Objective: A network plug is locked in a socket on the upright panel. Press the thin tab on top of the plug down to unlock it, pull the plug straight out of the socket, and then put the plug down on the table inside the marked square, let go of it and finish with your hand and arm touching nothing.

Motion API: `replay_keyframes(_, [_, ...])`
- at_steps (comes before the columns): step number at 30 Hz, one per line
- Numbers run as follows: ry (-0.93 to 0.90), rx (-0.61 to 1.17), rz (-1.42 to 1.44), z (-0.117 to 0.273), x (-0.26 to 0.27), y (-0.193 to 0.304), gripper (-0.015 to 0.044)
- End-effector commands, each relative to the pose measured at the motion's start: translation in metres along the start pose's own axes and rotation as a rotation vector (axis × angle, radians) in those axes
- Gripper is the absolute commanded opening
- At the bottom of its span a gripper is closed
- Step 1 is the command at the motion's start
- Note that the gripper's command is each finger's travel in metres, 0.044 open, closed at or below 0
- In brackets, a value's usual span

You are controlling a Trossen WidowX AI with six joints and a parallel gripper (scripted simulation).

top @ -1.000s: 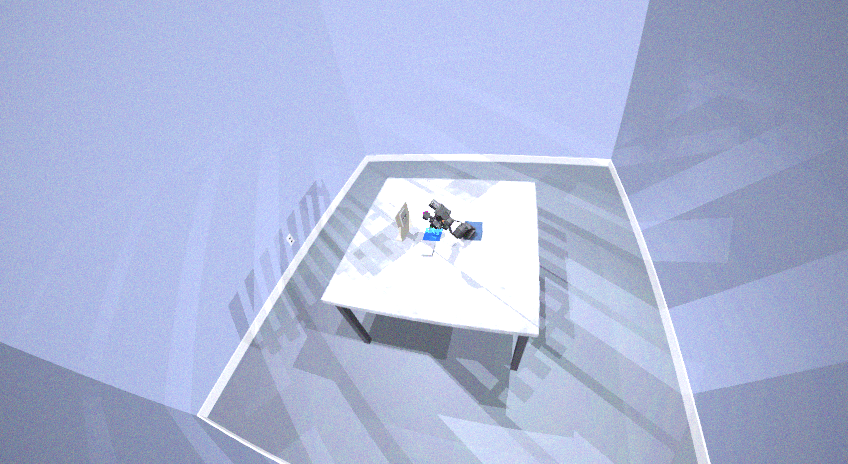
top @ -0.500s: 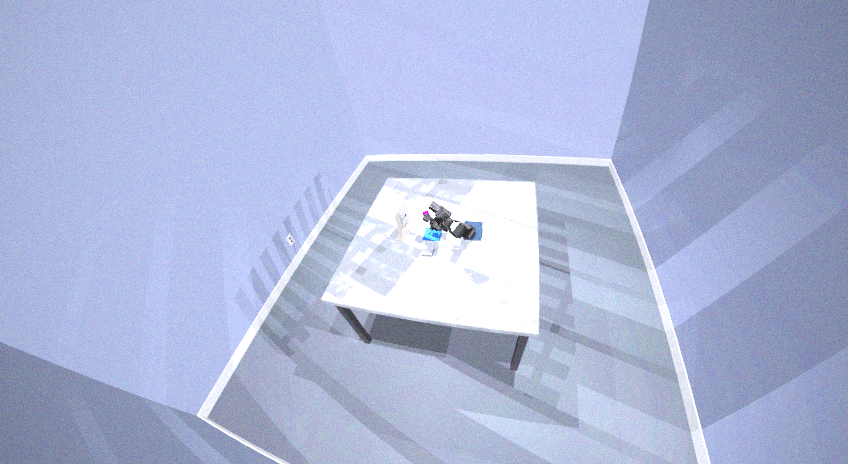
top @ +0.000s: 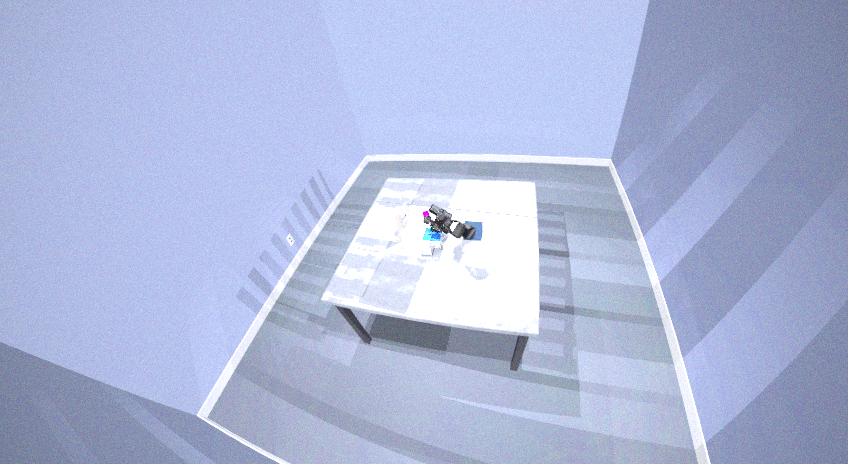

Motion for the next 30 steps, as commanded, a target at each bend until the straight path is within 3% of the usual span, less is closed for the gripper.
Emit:
replay_keyframes(1, [-0.005,0.0,-0.007,-0.0046,0.0054,-0.0018,0.0])
replay_keyframes(30, [-0.001,-0.003,-0.003,-0.0096,0.0065,-0.0031,0.0])
Point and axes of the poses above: the point midway between the two fingers, 35 mm back from their tips, its own z axis back along the fingers, its own x axis across the jaws, y = z × x, the point moved 9 cm from there along z, back along the fingers, and after that the axes turned 10 degrees about z, right-handed, at the moved point
